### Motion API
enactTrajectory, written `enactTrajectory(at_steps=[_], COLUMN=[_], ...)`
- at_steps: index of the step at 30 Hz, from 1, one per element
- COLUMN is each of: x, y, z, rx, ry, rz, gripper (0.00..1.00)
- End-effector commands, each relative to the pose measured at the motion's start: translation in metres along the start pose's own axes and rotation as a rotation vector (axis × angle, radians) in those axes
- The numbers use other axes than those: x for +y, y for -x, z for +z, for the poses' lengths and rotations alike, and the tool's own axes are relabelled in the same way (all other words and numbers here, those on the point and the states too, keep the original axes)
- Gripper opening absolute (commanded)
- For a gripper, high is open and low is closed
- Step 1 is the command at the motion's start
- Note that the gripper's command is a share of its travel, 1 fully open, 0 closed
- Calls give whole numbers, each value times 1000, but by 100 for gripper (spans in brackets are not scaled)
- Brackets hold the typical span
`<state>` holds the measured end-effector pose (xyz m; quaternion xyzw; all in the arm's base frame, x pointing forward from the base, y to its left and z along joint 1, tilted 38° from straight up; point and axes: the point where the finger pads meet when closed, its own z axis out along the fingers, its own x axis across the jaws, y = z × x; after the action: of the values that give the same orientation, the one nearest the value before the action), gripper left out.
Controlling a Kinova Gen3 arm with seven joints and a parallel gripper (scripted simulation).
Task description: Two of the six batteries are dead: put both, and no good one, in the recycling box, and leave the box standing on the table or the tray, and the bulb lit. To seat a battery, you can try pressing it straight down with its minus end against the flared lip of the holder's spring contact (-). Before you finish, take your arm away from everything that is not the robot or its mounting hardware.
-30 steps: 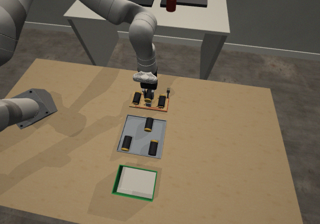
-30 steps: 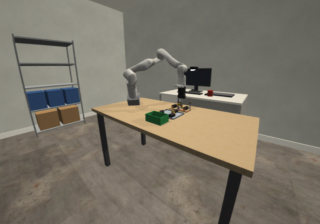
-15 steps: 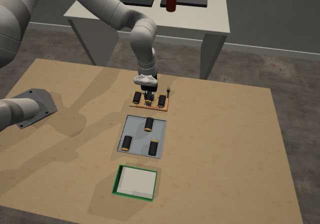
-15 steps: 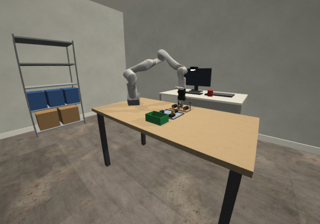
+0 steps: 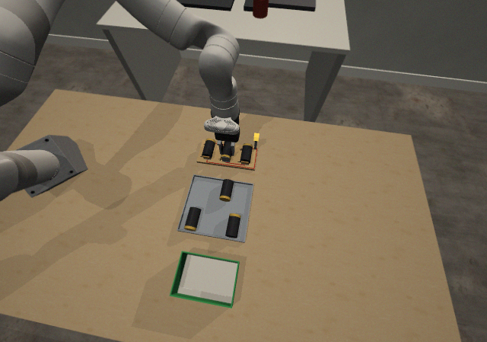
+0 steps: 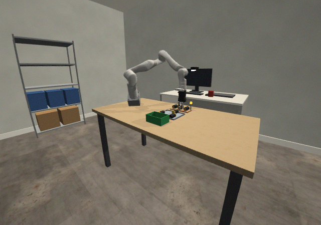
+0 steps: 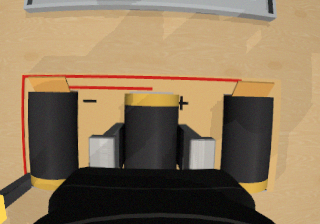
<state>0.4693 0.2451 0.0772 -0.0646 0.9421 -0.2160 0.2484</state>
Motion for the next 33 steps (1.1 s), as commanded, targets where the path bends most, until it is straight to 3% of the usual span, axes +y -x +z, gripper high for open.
enactTrajectory(at_steps=[1,9,10,33], x=[-1,-1,-1,-1], y=[0,0,0,0], z=[0,0,0,-2], rx=[-1,-1,-1,-1], ry=[-1,-1,-1,-1], rz=[1,1,1,1], gripper=[57,57,90,90])
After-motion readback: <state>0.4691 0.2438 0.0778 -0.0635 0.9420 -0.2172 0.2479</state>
